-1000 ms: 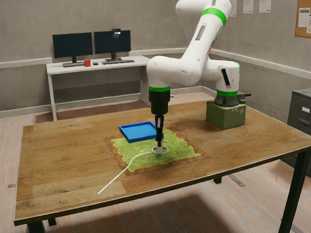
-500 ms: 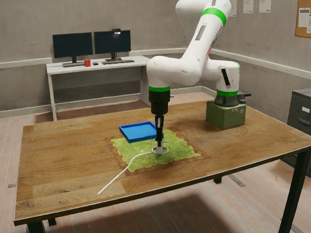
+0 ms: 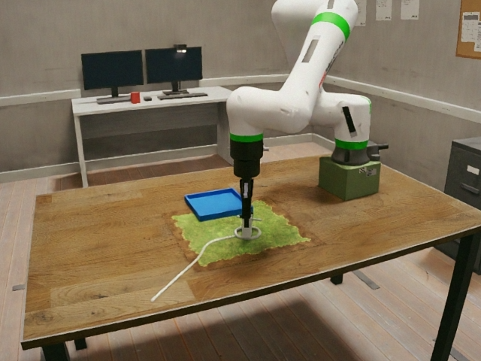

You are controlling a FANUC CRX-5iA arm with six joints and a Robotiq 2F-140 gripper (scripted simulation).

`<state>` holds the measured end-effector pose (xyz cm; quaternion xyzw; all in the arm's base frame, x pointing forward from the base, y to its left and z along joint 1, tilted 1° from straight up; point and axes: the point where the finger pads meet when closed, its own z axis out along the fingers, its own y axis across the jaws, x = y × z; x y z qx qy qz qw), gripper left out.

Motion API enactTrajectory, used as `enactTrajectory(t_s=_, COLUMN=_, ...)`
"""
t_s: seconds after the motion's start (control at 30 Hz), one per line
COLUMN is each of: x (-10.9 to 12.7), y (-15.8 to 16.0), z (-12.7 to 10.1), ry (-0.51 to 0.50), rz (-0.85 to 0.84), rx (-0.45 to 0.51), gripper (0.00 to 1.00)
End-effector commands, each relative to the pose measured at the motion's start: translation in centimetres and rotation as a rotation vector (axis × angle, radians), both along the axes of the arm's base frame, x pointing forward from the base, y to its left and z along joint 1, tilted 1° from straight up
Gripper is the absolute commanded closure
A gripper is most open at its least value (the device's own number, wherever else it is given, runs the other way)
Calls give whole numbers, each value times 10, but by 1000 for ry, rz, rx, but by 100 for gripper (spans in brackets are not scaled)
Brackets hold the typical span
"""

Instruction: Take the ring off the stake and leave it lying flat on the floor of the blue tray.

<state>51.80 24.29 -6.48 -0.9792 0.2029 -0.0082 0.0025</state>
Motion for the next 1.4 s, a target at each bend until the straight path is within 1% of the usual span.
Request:
enactTrajectory(t_s=0.0, x=1, y=0, z=1, ry=-2, rz=0, rx=1, gripper=85)
enactTrajectory(t_s=0.13, x=1, y=0, z=1, ry=-2, rz=0, rx=1, gripper=85)
enactTrajectory(t_s=0.17, x=1, y=0, z=1, ry=-2, rz=0, rx=1, gripper=76)
enactTrajectory(t_s=1.37, x=1, y=0, z=1, ry=-2, rz=0, rx=1, gripper=76)
